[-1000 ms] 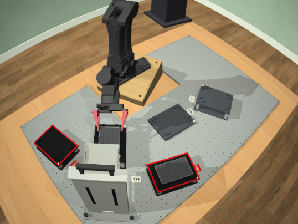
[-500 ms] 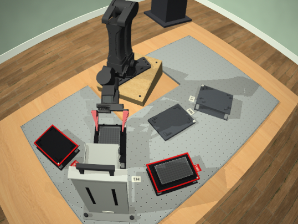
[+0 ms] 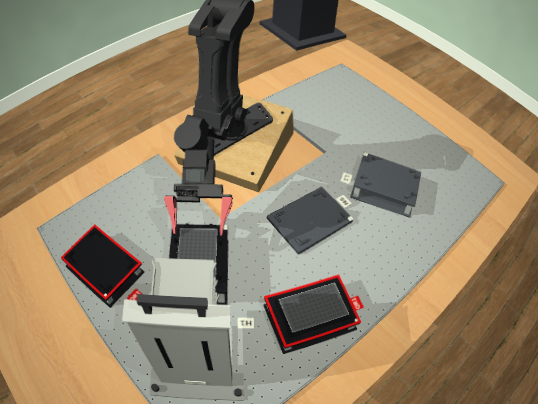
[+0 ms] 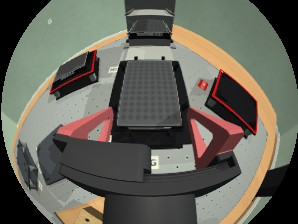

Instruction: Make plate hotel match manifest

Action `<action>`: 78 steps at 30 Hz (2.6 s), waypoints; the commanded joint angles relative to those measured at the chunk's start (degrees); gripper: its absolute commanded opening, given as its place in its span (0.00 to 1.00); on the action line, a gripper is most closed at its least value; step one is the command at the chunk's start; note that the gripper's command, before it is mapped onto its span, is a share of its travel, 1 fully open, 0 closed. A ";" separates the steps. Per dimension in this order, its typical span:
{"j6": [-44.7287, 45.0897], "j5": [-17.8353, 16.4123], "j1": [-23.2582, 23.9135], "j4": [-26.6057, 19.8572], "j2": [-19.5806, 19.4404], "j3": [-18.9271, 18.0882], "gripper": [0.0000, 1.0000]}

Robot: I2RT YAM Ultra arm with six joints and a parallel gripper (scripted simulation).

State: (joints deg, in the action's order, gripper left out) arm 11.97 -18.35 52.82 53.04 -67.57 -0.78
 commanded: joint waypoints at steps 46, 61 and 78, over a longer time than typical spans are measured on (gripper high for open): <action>0.26 -0.80 0.82 -47.34 35.89 -10.34 1.00; -0.07 13.02 -9.65 -68.17 12.88 -35.26 1.00; -2.71 20.49 -14.14 -97.97 -7.11 -62.61 1.00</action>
State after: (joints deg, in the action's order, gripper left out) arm 9.78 1.19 38.94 -39.00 -74.87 -62.33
